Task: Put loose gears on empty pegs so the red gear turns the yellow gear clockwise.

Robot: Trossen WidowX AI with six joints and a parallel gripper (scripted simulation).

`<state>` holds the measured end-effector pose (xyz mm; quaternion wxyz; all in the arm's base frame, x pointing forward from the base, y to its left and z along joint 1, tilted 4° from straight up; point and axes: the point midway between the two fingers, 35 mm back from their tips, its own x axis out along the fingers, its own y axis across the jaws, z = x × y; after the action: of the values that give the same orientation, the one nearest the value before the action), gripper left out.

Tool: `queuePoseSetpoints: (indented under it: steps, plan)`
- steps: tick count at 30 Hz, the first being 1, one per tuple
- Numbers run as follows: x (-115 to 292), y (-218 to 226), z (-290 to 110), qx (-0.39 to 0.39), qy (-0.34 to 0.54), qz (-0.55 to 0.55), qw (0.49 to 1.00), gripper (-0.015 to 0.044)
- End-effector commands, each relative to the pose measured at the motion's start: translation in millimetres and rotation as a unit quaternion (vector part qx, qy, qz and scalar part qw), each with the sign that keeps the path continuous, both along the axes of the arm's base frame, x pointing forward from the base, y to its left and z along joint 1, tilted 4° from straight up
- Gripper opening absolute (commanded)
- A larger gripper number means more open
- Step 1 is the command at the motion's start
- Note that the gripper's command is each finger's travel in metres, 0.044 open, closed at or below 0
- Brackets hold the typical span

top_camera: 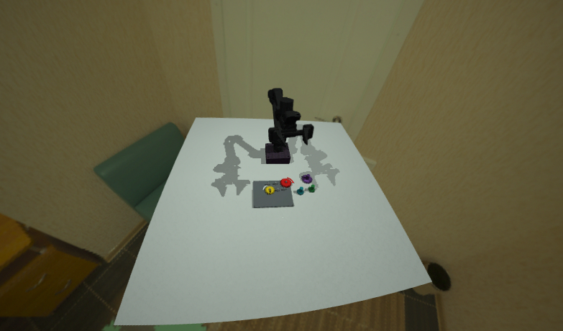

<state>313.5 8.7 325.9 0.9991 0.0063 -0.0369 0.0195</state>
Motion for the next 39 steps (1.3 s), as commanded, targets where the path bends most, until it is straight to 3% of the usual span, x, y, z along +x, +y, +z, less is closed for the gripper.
queuePoseSetpoints:
  steps: [1,5,13,19,26,29,39]
  plan:
    - [0.6,0.7,-1.1,0.0,0.003,0.001,1.0,0.0426]
    - [12.4,18.8,-28.0,-0.003,0.065,0.026,0.998,0.044]
    - [24.0,84.4,-130.7,0.022,0.316,0.089,0.945,0.044]
    - [-5.6,127.2,-207.1,0.014,0.511,0.087,0.855,0.044]
    - [-70.7,151.1,-272.4,-0.055,0.699,0.022,0.712,0.044]
    - [-83.8,151.2,-280.3,-0.075,0.726,0.002,0.683,0.044]
    - [-80.9,147.3,-284.8,-0.075,0.726,0.002,0.683,0.044]
